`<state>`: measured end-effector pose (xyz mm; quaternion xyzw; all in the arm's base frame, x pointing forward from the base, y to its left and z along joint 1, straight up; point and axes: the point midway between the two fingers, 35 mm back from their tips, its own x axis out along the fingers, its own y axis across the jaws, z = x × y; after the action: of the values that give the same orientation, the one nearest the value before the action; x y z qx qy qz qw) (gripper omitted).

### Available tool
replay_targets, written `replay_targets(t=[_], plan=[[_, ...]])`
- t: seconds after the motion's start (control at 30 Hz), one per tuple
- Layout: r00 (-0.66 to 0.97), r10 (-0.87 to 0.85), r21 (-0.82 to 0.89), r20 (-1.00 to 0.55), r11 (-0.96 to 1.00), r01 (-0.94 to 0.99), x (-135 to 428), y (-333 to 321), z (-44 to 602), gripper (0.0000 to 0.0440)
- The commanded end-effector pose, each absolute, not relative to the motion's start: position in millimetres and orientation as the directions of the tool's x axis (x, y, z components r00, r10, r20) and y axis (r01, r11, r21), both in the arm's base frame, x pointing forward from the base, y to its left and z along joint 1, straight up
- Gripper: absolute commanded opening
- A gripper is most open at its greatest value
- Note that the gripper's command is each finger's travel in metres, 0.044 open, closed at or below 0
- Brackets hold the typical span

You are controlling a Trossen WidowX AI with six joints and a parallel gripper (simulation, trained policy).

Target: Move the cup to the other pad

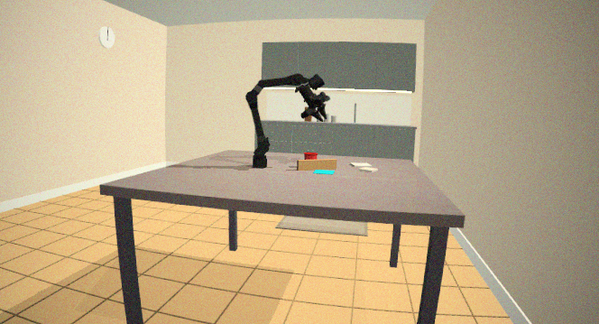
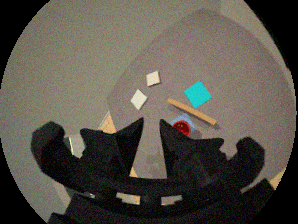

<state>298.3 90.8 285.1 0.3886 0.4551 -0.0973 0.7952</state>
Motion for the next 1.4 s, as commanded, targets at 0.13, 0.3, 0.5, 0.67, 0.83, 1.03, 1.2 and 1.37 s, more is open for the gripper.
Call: replay_targets(t=[0.13, 0.3, 0.5, 0.67, 0.83, 1.03, 1.2, 1.37], plan=[[0.467, 0.177, 0.461, -0.866, 0.645, 0.610, 293.5, 95.1, 272.1, 0.0122], [0.405, 0.156, 0.406, -0.901, 0.632, 0.660, 289.6, 95.2, 263.2, 0.0124], [0.326, 0.126, 0.331, -0.937, 0.622, 0.710, 284.6, 93.6, 250.6, 0.0129], [0.259, 0.098, 0.263, -0.961, 0.614, 0.744, 280.2, 91.1, 239.4, 0.0130], [0.192, 0.069, 0.194, -0.979, 0.606, 0.771, 275.7, 88.0, 228.2, 0.0128], [0.117, 0.033, 0.114, -0.993, 0.592, 0.798, 270.5, 84.2, 215.4, 0.0130], [0.070, 0.008, 0.062, -0.998, 0.577, 0.815, 266.6, 81.5, 205.5, 0.0135], [0.034, -0.014, 0.021, -0.999, 0.562, 0.827, 263.1, 79.4, 195.2, 0.0144]])
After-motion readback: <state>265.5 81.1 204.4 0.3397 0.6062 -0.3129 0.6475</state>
